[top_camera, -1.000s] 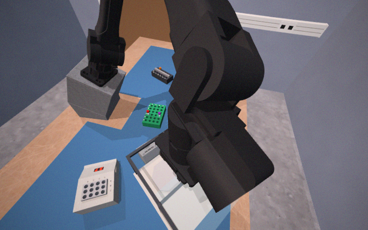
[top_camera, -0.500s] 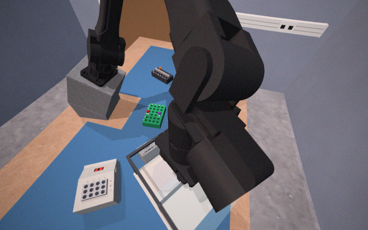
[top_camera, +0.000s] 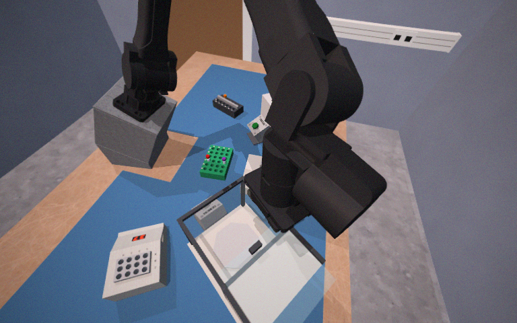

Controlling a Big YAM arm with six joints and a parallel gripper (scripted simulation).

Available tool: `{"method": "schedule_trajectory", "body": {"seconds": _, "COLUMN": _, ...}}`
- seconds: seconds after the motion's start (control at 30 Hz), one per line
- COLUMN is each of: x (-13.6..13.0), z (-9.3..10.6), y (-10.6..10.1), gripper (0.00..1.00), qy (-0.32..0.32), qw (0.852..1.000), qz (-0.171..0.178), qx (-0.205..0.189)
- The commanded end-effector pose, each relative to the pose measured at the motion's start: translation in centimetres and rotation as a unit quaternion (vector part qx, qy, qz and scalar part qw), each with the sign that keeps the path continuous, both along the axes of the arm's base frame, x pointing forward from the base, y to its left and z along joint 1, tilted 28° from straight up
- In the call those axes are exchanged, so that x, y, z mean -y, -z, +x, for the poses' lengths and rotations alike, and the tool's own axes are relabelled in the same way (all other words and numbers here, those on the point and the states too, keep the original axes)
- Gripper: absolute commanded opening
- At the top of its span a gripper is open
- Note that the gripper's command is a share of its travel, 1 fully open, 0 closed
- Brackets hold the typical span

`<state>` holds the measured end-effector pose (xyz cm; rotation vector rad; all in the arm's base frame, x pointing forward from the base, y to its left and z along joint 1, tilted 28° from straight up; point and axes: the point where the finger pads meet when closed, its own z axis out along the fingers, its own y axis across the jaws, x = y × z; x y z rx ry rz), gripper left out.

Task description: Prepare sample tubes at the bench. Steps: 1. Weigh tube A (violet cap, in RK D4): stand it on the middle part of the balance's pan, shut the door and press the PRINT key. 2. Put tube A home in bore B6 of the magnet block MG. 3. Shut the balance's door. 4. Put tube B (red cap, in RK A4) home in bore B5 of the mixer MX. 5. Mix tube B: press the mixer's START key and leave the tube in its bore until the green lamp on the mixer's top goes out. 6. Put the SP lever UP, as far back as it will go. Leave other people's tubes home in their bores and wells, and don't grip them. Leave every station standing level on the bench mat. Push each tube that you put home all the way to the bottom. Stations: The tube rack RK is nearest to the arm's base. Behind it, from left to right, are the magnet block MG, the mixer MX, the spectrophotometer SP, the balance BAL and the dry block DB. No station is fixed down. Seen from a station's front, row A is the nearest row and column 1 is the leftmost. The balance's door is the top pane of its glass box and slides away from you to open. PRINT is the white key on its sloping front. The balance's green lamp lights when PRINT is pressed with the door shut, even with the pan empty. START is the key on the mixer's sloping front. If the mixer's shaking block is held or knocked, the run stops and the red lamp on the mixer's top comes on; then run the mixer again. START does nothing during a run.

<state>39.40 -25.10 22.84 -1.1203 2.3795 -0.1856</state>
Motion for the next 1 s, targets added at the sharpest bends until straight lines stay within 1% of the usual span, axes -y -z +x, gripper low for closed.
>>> {"method": "schedule_trajectory", "body": {"seconds": 0.0, "x": -1.0, "z": 0.9, "y": -0.9, "gripper": 0.36, "qy": 0.065, "qw": 0.998, "qz": 0.013, "qx": 0.017}}
{"method": "schedule_trajectory", "body": {"seconds": 0.13, "x": -3.9, "z": 2.0, "y": -0.1, "gripper": 0.36, "qy": 0.117, "qw": 0.992, "qz": 0.046, "qx": 0.027}}
{"method": "schedule_trajectory", "body": {"seconds": 0.2, "x": -4.4, "z": 2.2, "y": 0.0, "gripper": 0.36, "qy": 0.125, "qw": 0.990, "qz": 0.052, "qx": 0.029}}
{"method": "schedule_trajectory", "body": {"seconds": 0.27, "x": -6.0, "z": 2.7, "y": 0.0, "gripper": 0.36, "qy": 0.151, "qw": 0.985, "qz": 0.069, "qx": 0.041}}
{"method": "schedule_trajectory", "body": {"seconds": 0.3, "x": -6.7, "z": 2.9, "y": 0.0, "gripper": 0.36, "qy": 0.153, "qw": 0.985, "qz": 0.070, "qx": 0.042}}
{"method": "schedule_trajectory", "body": {"seconds": 0.33, "x": -7.4, "z": 2.9, "y": 0.4, "gripper": 0.36, "qy": 0.164, "qw": 0.982, "qz": 0.080, "qx": 0.041}}
{"method": "schedule_trajectory", "body": {"seconds": 0.37, "x": -8.1, "z": 2.8, "y": 0.8, "gripper": 0.36, "qy": 0.164, "qw": 0.982, "qz": 0.080, "qx": 0.041}}
{"method": "schedule_trajectory", "body": {"seconds": 0.4, "x": -8.8, "z": 2.7, "y": 1.3, "gripper": 0.36, "qy": 0.175, "qw": 0.980, "qz": 0.089, "qx": 0.035}}
{"method": "schedule_trajectory", "body": {"seconds": 0.47, "x": -9.9, "z": 2.4, "y": 2.2, "gripper": 0.36, "qy": 0.175, "qw": 0.980, "qz": 0.089, "qx": 0.035}}
{"method": "schedule_trajectory", "body": {"seconds": 0.53, "x": -9.9, "z": 2.4, "y": 2.2, "gripper": 0.36, "qy": 0.175, "qw": 0.980, "qz": 0.089, "qx": 0.035}}
{"method": "schedule_trajectory", "body": {"seconds": 0.57, "x": -10.6, "z": 2.2, "y": 2.7, "gripper": 0.36, "qy": 0.186, "qw": 0.977, "qz": 0.098, "qx": 0.028}}
{"method": "schedule_trajectory", "body": {"seconds": 0.67, "x": -12.2, "z": 1.6, "y": 4.1, "gripper": 0.36, "qy": 0.188, "qw": 0.977, "qz": 0.101, "qx": 0.027}}
{"method": "schedule_trajectory", "body": {"seconds": 0.7, "x": -12.8, "z": 1.3, "y": 4.6, "gripper": 0.36, "qy": 0.200, "qw": 0.973, "qz": 0.109, "qx": 0.020}}
{"method": "schedule_trajectory", "body": {"seconds": 0.8, "x": -14.4, "z": 0.6, "y": 6.0, "gripper": 0.36, "qy": 0.202, "qw": 0.973, "qz": 0.111, "qx": 0.019}}
{"method": "schedule_trajectory", "body": {"seconds": 0.83, "x": -15.0, "z": 0.3, "y": 6.6, "gripper": 0.36, "qy": 0.215, "qw": 0.969, "qz": 0.120, "qx": 0.012}}
{"method": "schedule_trajectory", "body": {"seconds": 0.9, "x": -16.2, "z": -0.3, "y": 7.6, "gripper": 0.36, "qy": 0.216, "qw": 0.969, "qz": 0.121, "qx": 0.011}}
{"method": "schedule_trajectory", "body": {"seconds": 0.97, "x": -17.3, "z": -1.0, "y": 8.7, "gripper": 0.36, "qy": 0.231, "qw": 0.964, "qz": 0.131, "qx": 0.002}}
